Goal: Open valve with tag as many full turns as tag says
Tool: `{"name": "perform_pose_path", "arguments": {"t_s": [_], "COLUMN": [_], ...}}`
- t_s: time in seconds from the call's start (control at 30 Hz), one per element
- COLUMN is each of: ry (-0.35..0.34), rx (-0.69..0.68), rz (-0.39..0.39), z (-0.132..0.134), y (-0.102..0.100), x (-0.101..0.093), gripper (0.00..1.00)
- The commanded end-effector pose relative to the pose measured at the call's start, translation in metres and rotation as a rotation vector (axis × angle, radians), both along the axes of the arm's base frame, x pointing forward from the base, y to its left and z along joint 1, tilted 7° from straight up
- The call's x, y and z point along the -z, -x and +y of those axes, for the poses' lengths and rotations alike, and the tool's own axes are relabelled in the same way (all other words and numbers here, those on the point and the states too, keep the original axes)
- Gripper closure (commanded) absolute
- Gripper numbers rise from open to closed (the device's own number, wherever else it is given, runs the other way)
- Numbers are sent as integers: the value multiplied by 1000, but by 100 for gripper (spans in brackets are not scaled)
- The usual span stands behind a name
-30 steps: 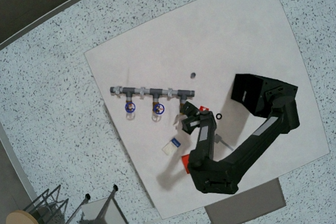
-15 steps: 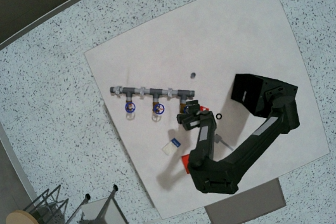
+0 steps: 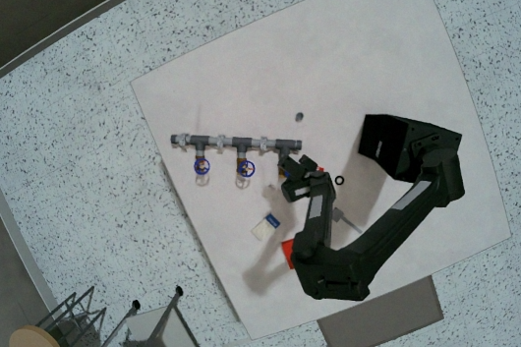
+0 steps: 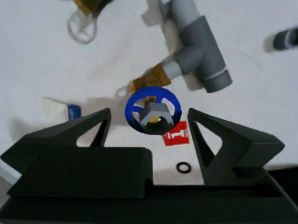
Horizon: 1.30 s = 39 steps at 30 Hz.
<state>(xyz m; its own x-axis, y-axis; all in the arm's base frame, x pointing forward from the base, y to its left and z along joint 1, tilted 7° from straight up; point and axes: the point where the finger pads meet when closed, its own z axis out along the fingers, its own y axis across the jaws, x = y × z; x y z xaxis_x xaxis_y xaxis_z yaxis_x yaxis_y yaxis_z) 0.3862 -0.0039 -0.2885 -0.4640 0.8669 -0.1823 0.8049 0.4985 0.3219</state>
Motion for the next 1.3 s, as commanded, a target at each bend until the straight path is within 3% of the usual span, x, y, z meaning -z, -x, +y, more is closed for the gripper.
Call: {"name": "perform_pose_path", "arguments": {"t_s": [0.0,0.03,0.37,0.4,1.27], "ry": [-101,-115,-115,-116,-117], "rx": [337,382,384,384,383], "rz": [-5,-5,-5,-5,-4], "z": [-3,-3,-3,-3,-3], "y": [5,5,5,5,2], "x": [4,4,4,4,3], "gripper": [0,0,0,100,100]}}
